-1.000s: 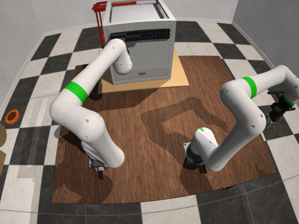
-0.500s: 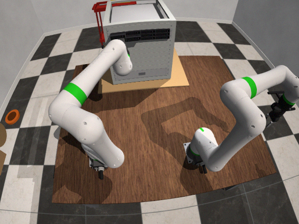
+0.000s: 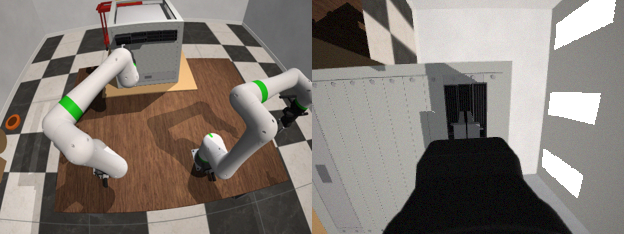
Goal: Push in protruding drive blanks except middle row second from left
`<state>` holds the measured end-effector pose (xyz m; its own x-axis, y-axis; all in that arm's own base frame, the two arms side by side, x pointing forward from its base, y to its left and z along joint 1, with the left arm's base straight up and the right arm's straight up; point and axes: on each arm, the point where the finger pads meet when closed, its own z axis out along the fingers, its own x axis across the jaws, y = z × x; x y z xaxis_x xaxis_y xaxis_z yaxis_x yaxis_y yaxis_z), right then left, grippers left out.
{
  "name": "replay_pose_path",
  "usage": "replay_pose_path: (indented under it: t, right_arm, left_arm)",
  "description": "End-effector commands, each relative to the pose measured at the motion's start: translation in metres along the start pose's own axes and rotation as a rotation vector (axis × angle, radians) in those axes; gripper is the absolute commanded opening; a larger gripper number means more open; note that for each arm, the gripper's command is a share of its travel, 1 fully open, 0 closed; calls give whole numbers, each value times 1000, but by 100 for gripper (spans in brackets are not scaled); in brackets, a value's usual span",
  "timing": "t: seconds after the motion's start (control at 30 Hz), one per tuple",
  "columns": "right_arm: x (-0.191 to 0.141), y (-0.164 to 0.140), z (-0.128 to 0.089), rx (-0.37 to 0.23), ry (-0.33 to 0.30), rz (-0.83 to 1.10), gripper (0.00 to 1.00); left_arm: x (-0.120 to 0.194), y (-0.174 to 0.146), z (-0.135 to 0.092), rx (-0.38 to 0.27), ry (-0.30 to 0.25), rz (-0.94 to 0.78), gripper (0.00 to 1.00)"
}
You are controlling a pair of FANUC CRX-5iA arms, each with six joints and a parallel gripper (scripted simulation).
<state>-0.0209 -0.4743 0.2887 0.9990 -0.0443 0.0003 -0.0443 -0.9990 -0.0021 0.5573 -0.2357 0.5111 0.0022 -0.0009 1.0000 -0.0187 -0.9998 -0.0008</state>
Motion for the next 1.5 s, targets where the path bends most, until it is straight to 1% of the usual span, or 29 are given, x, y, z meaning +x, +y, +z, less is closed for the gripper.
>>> replay_pose_path:
  t: [0.0,0.13,0.37,0.53,0.67,0.77,0.87,0.93,1.07,1.13,1.47]
  right_arm:
    - [0,0,-1,-2,0,0,100]
    - [0,0,-1,-2,0,0,100]
    - [0,0,-1,-2,0,0,100]
    - [0,0,-1,-2,0,0,100]
    - [0,0,-1,-2,0,0,100]
    - [0,0,-1,-2,0,0,100]
    - [0,0,-1,-2,0,0,100]
    - [0,0,-1,-2,0,0,100]
    - [0,0,-1,-2,0,0,100]
    - [0,0,-1,-2,0,0,100]
    - [0,0,-1,-2,0,0,100]
  left_arm:
    - [1,0,-13,1,2,-1,0]
    - [1,0,-20,1,2,-1,0]
    - [3,0,-20,1,2,-1,0]
    - [27,0,-20,1,2,-1,0]
    - [30,0,-20,1,2,-1,0]
    - [30,0,-13,1,2,-1,0]
    - [30,0,2,1,2,-1,0]
    - [30,0,2,1,2,-1,0]
    - [30,0,25,1,2,-1,0]
    - [30,0,32,1,2,-1,0]
    - [30,0,34,1,2,-1,0]
